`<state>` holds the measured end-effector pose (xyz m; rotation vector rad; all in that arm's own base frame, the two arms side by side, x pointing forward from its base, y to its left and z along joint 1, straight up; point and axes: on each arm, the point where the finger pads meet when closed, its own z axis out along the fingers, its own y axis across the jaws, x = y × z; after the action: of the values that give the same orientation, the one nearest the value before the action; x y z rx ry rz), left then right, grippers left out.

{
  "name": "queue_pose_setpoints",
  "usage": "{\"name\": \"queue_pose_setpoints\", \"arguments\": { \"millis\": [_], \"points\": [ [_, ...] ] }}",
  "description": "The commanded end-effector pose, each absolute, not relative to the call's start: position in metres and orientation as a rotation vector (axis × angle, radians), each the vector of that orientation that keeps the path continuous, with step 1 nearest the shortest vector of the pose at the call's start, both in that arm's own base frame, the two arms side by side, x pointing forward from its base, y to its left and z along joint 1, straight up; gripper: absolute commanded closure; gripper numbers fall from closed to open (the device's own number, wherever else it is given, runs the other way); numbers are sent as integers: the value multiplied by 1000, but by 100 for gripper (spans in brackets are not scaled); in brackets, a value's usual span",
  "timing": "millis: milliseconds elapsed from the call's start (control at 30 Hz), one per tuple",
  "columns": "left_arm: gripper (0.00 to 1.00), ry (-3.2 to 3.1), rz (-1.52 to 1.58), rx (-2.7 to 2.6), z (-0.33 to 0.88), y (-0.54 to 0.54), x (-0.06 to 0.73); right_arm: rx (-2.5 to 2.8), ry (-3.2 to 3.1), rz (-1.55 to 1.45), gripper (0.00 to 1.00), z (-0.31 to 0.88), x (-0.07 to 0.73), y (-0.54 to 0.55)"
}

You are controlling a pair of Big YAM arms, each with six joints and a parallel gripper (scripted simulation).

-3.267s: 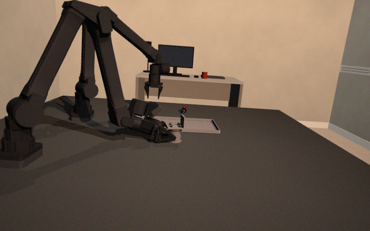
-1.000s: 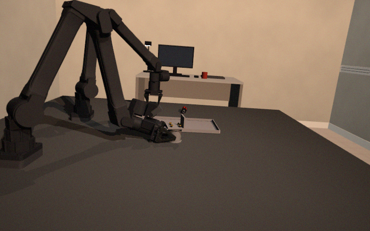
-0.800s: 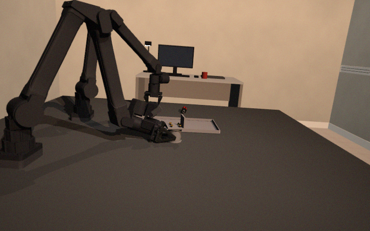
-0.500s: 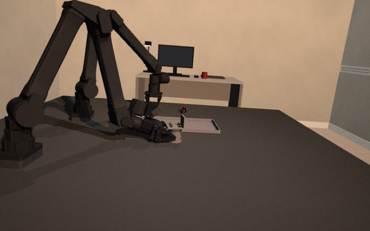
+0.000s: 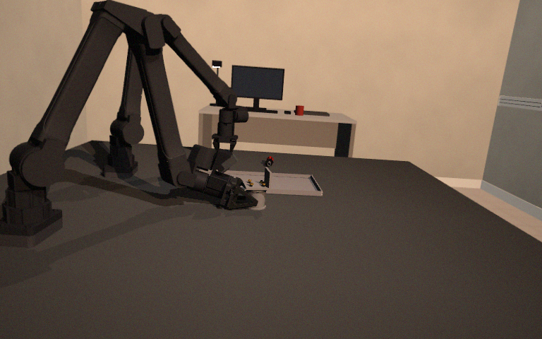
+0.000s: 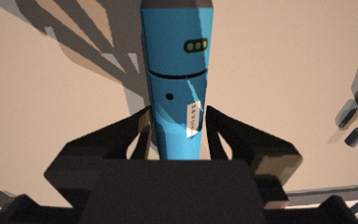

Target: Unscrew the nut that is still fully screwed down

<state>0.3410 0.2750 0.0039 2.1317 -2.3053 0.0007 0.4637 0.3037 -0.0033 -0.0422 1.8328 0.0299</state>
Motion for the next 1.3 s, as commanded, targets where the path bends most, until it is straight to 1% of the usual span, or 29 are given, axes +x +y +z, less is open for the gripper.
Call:
{"name": "queue_pose_setpoints", "arguments": {
  "millis": [0,1267],
  "points": [
    [54,-2334,6,2157,13,284,352,-29,1814,46,41,5,469,308],
    [56,-2334,6,2157,13,284,352,-29,1814,46,41,5,469,308]
  ]
}}
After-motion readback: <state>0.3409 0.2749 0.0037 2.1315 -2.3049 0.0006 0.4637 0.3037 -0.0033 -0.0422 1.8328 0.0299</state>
